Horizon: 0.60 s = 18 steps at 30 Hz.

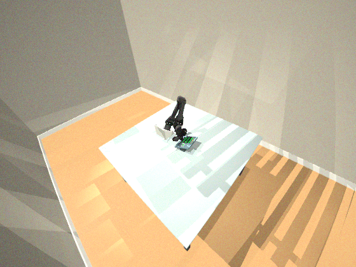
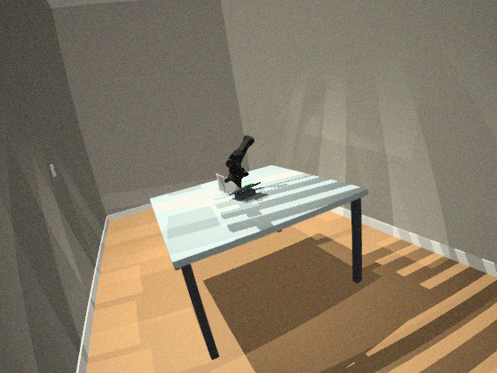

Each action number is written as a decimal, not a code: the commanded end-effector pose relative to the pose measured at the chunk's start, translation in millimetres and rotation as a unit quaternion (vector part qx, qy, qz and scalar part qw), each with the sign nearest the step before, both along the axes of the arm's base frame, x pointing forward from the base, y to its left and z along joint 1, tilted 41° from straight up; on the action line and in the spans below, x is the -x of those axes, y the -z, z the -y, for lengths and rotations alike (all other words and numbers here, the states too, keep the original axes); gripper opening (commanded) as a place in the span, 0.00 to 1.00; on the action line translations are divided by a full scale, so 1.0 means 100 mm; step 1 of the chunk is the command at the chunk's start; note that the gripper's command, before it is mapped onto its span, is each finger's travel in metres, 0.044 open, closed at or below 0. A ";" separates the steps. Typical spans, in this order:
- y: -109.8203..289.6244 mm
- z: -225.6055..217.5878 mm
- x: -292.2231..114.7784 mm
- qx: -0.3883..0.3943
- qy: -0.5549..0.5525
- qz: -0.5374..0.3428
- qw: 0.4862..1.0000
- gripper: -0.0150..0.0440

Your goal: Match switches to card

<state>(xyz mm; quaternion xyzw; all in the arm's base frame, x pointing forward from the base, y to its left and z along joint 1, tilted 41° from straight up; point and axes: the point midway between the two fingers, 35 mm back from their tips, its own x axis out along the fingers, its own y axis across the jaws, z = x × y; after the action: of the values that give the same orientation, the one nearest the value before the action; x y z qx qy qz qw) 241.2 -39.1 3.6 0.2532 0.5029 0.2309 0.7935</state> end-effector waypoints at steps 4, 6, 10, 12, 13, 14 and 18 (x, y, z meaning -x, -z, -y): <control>0.01 -0.01 -0.01 -0.002 0.001 0.000 1.000 0.25; 0.01 -0.01 -0.01 -0.002 0.001 0.000 1.000 0.25; 0.01 -0.02 -0.01 -0.002 0.001 0.000 1.000 0.25; 0.01 -0.02 -0.01 -0.002 0.001 0.000 1.000 0.25; 0.01 -0.02 -0.01 -0.002 0.001 0.000 1.000 0.25; 0.01 -0.02 -0.01 -0.002 0.001 0.000 1.000 0.25; 0.02 -0.02 -0.01 -0.002 0.001 0.000 1.000 0.25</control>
<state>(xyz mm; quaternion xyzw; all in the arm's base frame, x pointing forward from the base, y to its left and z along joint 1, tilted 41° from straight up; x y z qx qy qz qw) 242.4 -37.4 2.0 0.2532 0.5025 0.2314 0.7936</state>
